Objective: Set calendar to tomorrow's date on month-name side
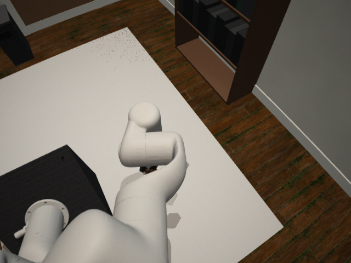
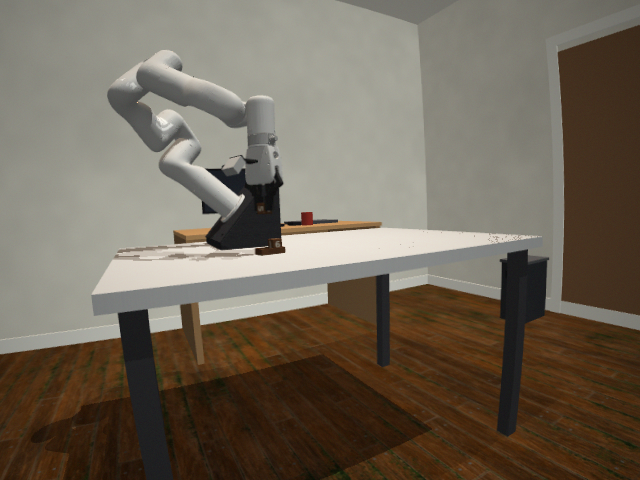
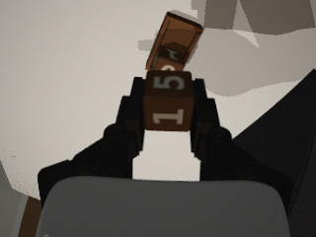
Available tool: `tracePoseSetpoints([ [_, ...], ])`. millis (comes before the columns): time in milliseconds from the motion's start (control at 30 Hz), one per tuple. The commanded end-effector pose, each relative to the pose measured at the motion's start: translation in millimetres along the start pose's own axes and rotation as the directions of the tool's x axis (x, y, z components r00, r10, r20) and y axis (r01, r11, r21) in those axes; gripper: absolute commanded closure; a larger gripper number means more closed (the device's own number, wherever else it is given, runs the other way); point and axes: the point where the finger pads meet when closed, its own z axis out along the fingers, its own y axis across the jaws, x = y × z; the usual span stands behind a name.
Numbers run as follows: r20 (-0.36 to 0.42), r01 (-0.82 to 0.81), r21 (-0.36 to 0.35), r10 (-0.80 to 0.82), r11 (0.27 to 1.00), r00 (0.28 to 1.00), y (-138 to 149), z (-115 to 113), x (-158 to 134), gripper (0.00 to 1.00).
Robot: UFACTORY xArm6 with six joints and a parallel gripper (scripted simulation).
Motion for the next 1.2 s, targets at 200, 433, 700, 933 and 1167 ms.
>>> tracePoseSetpoints([
  [200, -0.005, -0.3, 0.011, 0.3, 0.954, 0.954, 10.2, -1.1, -4.2, 0.73],
  [433, -0.005, -0.344, 0.011, 0.344, 0.939, 0.939, 11.9, -1.0, -4.9, 0.73],
  [700, -0.005, -0.349, 0.011, 0.349, 0.937, 0.937, 12.1, -1.0, -5.0, 0.73],
  [933, -0.005, -0.349, 0.011, 0.349, 0.937, 0.937, 12.1, -0.9, -5.0, 0.73],
  [1167, -0.005, -0.349, 0.011, 0.349, 0.937, 0.937, 12.1, 2.8, -5.0, 0.73],
])
